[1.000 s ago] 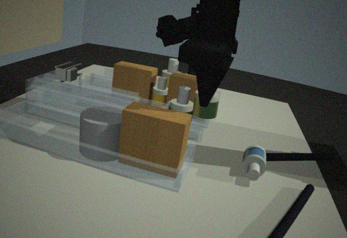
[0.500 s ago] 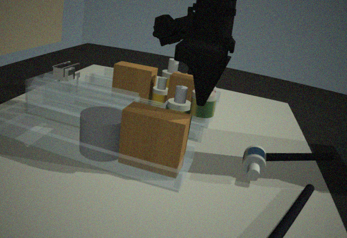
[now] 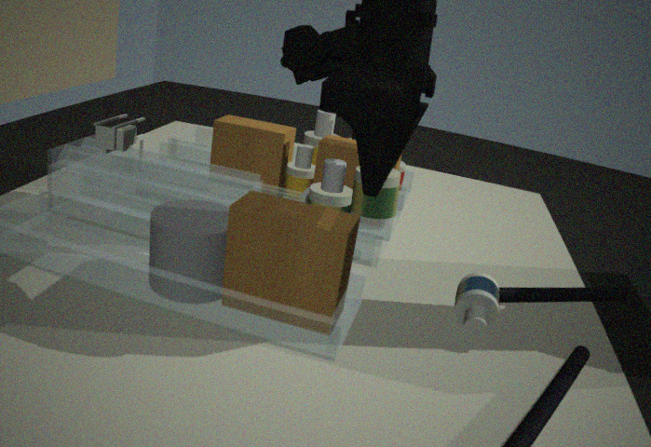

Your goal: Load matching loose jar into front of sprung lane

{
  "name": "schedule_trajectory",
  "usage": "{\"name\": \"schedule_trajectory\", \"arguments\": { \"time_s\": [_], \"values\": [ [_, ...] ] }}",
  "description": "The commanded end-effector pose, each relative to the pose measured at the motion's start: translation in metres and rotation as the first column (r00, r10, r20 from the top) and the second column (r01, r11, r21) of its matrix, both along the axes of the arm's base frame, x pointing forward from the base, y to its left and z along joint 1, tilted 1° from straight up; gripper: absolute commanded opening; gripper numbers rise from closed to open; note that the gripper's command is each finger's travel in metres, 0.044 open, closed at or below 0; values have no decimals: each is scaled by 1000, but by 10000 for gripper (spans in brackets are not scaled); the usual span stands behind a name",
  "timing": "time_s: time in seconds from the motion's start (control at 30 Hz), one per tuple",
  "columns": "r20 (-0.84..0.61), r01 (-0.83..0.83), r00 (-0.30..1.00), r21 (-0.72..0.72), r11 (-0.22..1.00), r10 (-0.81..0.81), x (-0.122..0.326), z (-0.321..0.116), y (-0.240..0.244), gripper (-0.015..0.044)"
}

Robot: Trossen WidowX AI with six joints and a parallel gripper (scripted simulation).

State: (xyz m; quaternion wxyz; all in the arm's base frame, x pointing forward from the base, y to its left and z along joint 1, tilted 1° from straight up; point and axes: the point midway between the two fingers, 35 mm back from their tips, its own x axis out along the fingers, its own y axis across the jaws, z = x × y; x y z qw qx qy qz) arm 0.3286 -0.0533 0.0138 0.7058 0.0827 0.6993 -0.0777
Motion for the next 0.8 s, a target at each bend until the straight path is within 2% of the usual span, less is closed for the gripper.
{"name": "schedule_trajectory", "arguments": {
  "time_s": [0.0, 0.77],
  "values": [
    [38, -2, 999, -12, 1000, 2, 12, 6, -4, 0],
    [38, -2, 999, -12, 1000, 2, 15, 6, -4, 0]
  ]
}}
